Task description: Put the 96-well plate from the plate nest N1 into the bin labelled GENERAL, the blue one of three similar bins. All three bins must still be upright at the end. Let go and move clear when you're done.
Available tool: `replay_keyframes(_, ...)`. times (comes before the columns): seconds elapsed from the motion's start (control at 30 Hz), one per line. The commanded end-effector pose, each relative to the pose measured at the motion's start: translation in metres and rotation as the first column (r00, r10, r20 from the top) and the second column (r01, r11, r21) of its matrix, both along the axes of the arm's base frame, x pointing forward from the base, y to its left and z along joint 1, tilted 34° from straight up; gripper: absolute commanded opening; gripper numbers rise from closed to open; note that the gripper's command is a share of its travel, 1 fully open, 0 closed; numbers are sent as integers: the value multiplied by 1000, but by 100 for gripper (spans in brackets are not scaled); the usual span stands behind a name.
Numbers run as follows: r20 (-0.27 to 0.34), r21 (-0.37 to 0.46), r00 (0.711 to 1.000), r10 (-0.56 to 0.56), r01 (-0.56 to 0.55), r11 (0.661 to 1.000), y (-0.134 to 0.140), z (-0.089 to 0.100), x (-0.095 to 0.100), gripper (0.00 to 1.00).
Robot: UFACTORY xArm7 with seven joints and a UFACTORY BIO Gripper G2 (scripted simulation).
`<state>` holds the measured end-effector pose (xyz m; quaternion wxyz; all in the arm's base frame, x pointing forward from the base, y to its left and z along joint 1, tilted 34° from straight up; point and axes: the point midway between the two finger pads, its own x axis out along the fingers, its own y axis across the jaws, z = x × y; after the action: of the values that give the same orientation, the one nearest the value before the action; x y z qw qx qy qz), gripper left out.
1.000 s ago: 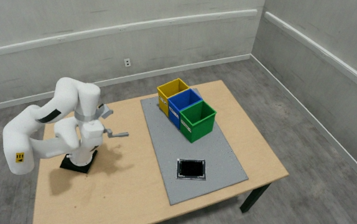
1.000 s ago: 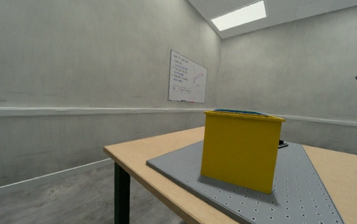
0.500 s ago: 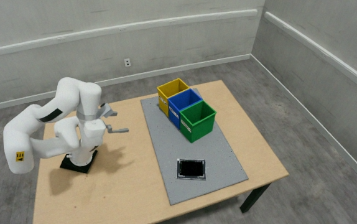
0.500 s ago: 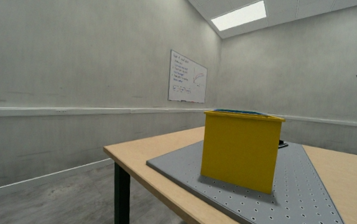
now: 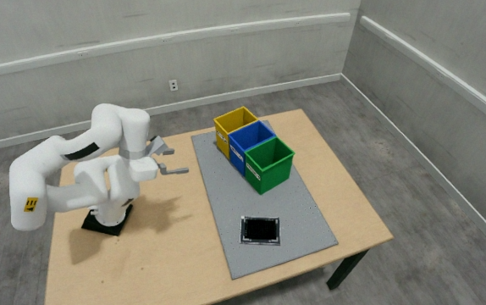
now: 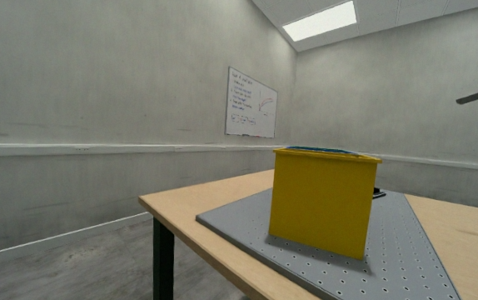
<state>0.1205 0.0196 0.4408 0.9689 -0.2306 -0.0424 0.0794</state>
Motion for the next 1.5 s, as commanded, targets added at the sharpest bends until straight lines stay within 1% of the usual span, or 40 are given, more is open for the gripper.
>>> replay_keyframes(0.0, 39, -6, 999, -2, 2, 1000, 5, 7, 15, 37)
replay_keyframes(0.1, 44, -7, 999, -2, 2, 1000, 9, 11, 29, 37)
replay_keyframes(0.17, 44, -7, 999, -2, 2, 1000, 10, 12, 32, 37)
replay_keyframes(0.2, 77, -8, 997, -3, 3, 1000, 12, 14, 36, 37)
replay_keyframes(0.3, 81, -8, 997, -3, 3, 1000, 17, 18, 50, 37)
replay_keyframes(0.37, 81, -8, 997, -3, 3, 1000, 17, 18, 50, 37)
replay_keyframes(0.4, 114, -5, 993, -4, 4, 1000, 18, 19, 54, 37)
replay_keyframes(0.5, 118, -5, 993, -4, 4, 1000, 23, 23, 68, 37)
replay_keyframes(0.57, 118, -5, 993, -4, 4, 1000, 25, 23, 71, 37)
replay_keyframes(0.6, 151, 1, 989, -5, 5, 1000, 26, 25, 76, 37)
replay_keyframes(0.7, 155, 2, 988, -5, 5, 1000, 32, 27, 90, 37)
replay_keyframes(0.77, 155, 2, 988, -5, 5, 1000, 32, 28, 90, 37)
replay_keyframes(0.8, 186, 11, 982, -7, 5, 1000, 34, 28, 95, 37)
replay_keyframes(0.87, 190, 12, 982, -7, 5, 1000, 37, 30, 104, 37)
replay_keyframes(0.93, 190, 12, 982, -7, 5, 1000, 37, 30, 104, 37)
replay_keyframes(0.97, 190, 12, 982, -7, 5, 1000, 39, 31, 108, 37)
replay_keyframes(1.0, 221, 25, 975, -10, 5, 1000, 41, 31, 113, 37)
replay_keyframes(1.1, 225, 27, 974, -10, 5, 1000, 46, 33, 125, 37)
replay_keyframes(1.13, 225, 27, 974, -10, 5, 1000, 46, 33, 125, 37)
replay_keyframes(1.17, 253, 42, 967, -15, 4, 999, 48, 33, 130, 37)
replay_keyframes(1.23, 258, 44, 966, -15, 4, 999, 51, 34, 139, 37)
replay_keyframes(1.3, 258, 44, 966, -15, 4, 999, 52, 34, 142, 37)
replay_keyframes(1.33, 285, 62, 958, -21, 4, 998, 54, 34, 146, 37)
replay_keyframes(1.4, 290, 66, 957, -23, 4, 998, 58, 34, 156, 37)
replay_keyframes(1.47, 290, 66, 957, -23, 4, 998, 59, 34, 157, 37)
